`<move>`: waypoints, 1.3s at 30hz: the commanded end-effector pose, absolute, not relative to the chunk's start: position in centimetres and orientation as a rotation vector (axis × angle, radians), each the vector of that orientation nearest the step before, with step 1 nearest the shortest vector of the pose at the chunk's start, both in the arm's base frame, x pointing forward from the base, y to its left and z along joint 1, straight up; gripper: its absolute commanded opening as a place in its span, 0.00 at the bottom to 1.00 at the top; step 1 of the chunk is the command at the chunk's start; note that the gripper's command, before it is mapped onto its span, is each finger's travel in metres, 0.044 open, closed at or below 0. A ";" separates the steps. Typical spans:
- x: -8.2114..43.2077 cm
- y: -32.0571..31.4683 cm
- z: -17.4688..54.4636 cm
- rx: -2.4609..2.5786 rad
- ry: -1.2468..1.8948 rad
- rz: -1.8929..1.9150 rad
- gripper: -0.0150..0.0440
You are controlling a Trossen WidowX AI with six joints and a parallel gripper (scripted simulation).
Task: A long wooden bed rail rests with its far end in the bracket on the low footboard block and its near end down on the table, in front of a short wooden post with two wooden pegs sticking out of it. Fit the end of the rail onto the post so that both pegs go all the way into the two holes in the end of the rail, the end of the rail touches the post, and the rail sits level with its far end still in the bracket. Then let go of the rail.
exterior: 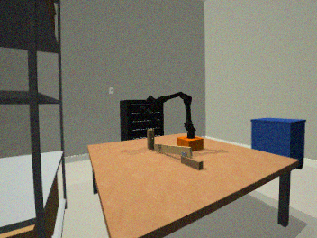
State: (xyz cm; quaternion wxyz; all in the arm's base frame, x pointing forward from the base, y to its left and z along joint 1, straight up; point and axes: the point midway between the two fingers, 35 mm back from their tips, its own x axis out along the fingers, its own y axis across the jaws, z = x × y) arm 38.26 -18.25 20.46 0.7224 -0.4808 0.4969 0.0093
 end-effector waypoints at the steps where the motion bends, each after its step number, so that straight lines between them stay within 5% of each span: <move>1: 36.9 -14.3 14.0 -1.149 1.185 0.381 1.00; 11: 30.4 -5.8 4.0 -1.217 1.198 1.164 1.00; 39: 31.0 -5.4 1.2 -1.216 1.196 1.176 1.00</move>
